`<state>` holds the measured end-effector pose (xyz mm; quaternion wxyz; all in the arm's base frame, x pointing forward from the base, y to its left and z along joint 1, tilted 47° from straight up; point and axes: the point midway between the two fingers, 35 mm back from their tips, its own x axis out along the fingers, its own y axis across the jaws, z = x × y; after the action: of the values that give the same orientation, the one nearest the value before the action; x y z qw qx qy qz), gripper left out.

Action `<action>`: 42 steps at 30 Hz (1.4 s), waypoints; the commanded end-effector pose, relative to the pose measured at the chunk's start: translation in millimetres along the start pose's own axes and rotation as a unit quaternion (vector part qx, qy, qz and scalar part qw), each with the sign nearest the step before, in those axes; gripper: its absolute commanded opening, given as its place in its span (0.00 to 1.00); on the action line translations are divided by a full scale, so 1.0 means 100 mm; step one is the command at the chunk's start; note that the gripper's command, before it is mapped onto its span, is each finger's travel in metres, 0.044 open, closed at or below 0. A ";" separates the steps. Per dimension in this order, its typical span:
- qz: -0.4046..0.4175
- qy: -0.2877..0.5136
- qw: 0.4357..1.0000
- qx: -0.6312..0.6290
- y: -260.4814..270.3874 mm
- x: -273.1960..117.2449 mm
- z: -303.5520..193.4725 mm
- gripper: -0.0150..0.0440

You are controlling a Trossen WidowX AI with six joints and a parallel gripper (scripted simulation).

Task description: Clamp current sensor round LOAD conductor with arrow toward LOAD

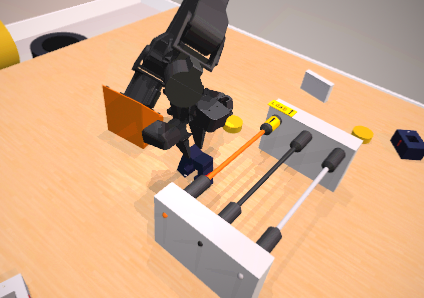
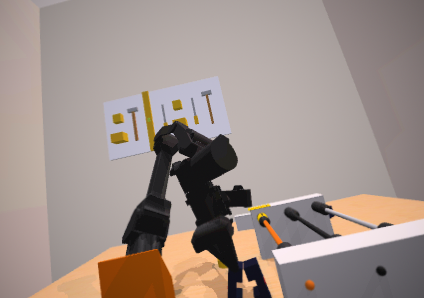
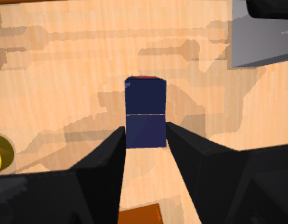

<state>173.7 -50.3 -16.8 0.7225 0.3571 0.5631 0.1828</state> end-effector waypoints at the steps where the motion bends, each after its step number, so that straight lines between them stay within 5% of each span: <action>1: 0.000 0.000 1.000 0.001 0.00 0.00 0.01 0.34; 10: 0.000 0.000 1.000 0.001 0.00 0.00 0.01 0.74; 24: -0.002 0.001 1.000 0.005 0.00 -0.56 -0.04 0.80; 28: -0.005 0.026 0.987 0.158 -0.01 -0.56 0.04 0.80; 34: -0.030 0.066 0.904 0.422 -0.01 -0.54 0.17 0.80; 42: -0.092 0.090 0.709 0.693 -0.01 -0.49 0.33 0.80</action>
<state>175.1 -90.6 20.6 0.4400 0.6175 0.6446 -0.0977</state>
